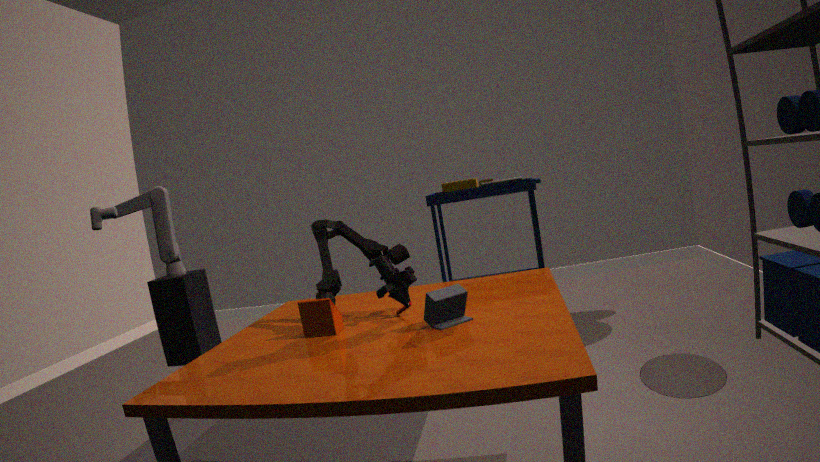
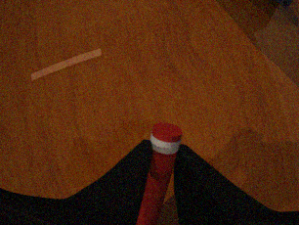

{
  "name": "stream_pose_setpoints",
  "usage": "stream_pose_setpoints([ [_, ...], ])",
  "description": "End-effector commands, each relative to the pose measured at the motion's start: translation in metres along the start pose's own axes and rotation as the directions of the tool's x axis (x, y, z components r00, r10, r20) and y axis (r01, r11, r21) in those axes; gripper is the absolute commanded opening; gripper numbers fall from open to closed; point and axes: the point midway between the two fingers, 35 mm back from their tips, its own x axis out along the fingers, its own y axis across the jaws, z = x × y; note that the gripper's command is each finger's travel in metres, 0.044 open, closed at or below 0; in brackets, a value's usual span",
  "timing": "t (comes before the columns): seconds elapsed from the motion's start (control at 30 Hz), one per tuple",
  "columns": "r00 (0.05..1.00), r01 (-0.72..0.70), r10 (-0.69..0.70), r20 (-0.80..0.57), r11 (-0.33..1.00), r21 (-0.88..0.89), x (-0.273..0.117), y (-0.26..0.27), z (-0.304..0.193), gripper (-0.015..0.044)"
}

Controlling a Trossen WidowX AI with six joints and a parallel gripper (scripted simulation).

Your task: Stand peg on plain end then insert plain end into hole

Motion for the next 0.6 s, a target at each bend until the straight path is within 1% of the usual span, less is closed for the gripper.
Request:
stream_pose_setpoints([
  [0.0, 0.999, -0.004, 0.004, 0.036, 1.000, 0.001, -0.0033, 0.0003, -0.0009, 0.0049],
  [0.57, 0.983, -0.005, 0.004, 0.182, 1.000, 0.002, -0.0128, 0.0004, -0.0073, 0.0049],
])
